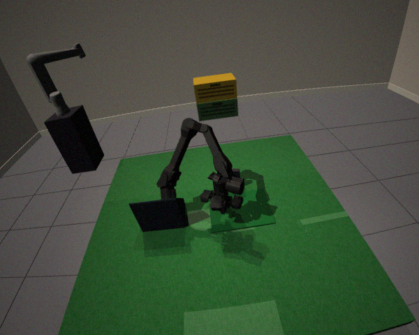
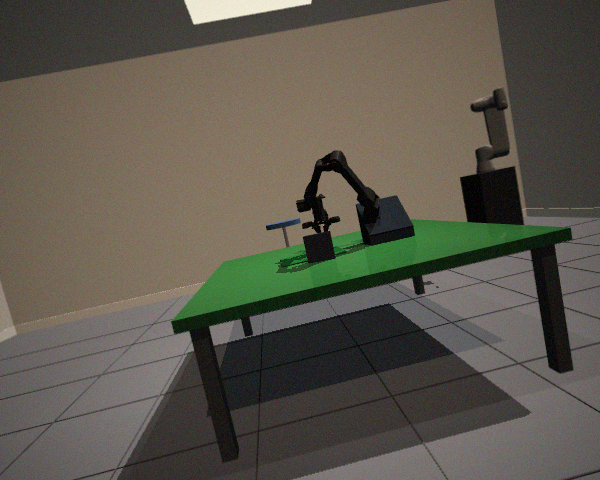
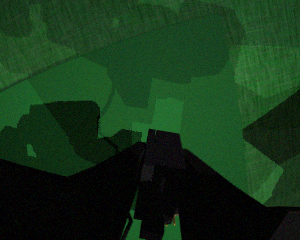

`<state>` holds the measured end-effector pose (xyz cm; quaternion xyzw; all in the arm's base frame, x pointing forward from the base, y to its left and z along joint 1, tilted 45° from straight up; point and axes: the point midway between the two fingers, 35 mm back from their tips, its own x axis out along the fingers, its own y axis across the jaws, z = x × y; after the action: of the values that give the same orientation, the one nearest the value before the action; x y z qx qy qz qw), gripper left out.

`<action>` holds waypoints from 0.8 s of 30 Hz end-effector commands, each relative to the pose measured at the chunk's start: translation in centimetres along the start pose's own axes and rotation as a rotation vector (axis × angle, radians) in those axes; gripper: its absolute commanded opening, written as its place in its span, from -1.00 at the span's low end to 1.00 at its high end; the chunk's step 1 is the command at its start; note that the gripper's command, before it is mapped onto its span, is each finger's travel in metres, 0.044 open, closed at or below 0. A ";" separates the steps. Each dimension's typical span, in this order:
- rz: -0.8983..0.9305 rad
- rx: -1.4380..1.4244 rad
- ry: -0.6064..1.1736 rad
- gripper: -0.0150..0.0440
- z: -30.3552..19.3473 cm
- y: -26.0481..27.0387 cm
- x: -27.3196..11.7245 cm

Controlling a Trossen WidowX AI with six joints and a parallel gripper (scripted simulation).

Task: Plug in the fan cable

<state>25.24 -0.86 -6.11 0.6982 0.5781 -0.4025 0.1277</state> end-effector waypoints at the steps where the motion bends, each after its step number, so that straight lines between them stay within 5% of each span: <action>1: 0.006 0.108 -0.004 -0.49 -1.1 0.0 -0.3; 24: 0.006 0.906 0.001 -0.49 -7.5 -1.7 -0.2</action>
<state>26.87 3.54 -1.37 0.6958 0.3735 -0.5950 -0.1492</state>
